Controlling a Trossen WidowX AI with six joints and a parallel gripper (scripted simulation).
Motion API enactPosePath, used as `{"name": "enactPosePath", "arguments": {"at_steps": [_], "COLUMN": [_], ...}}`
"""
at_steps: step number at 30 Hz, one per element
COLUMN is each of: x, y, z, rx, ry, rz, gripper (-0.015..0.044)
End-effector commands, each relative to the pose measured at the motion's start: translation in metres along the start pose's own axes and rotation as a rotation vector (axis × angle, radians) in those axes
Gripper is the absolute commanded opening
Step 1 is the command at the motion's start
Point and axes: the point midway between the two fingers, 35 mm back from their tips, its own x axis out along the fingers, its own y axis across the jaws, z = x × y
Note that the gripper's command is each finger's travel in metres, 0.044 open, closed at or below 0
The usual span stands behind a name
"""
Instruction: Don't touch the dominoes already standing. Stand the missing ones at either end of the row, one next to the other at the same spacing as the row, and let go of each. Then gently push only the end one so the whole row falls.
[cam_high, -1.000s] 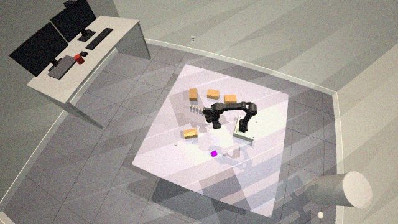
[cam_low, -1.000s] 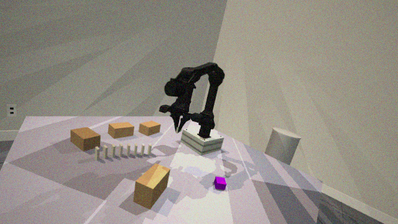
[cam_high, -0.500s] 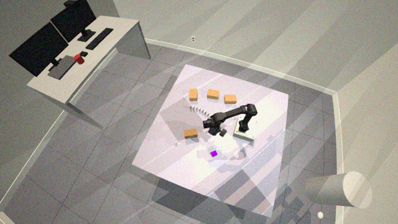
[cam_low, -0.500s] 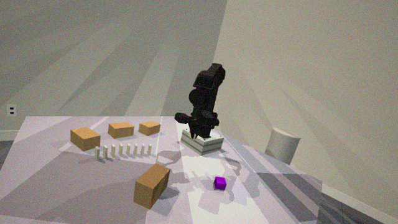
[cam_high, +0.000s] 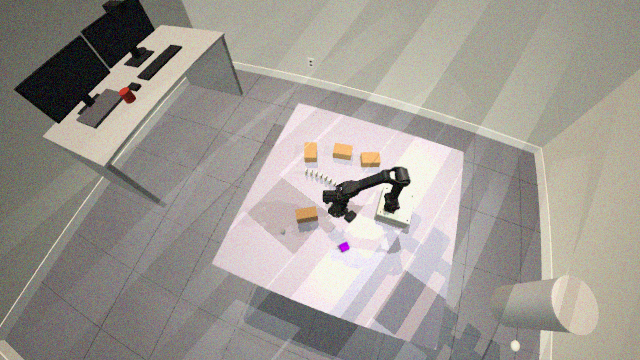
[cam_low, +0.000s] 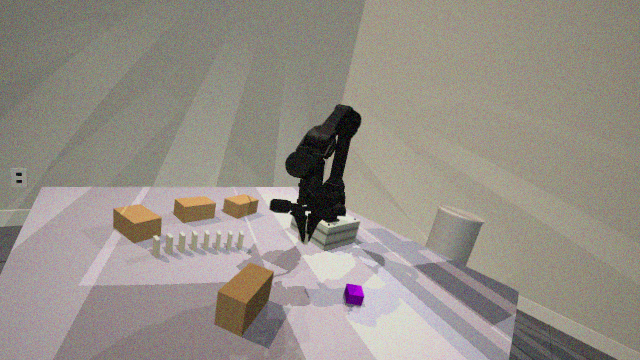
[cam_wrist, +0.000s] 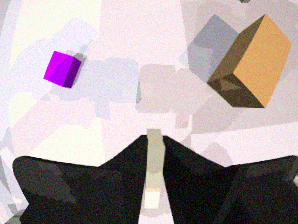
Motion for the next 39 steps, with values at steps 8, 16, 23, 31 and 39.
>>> {"name": "enactPosePath", "arguments": {"at_steps": [8,16,23,31,39], "x": [0.03,0.042,0.048,0.047,0.043], "y": [-0.022,-0.037,-0.046,-0.056,-0.057], "z": [0.011,0.014,0.013,0.006,-0.003], "rx": [0.104,0.152,0.176,0.185,0.173], "ry": [-0.234,-0.402,-0.544,-0.694,-0.836], "rz": [0.022,0.029,0.034,0.028,0.029], "gripper": [0.0027,0.0027,0.0027,0.0027,0.0027]}}
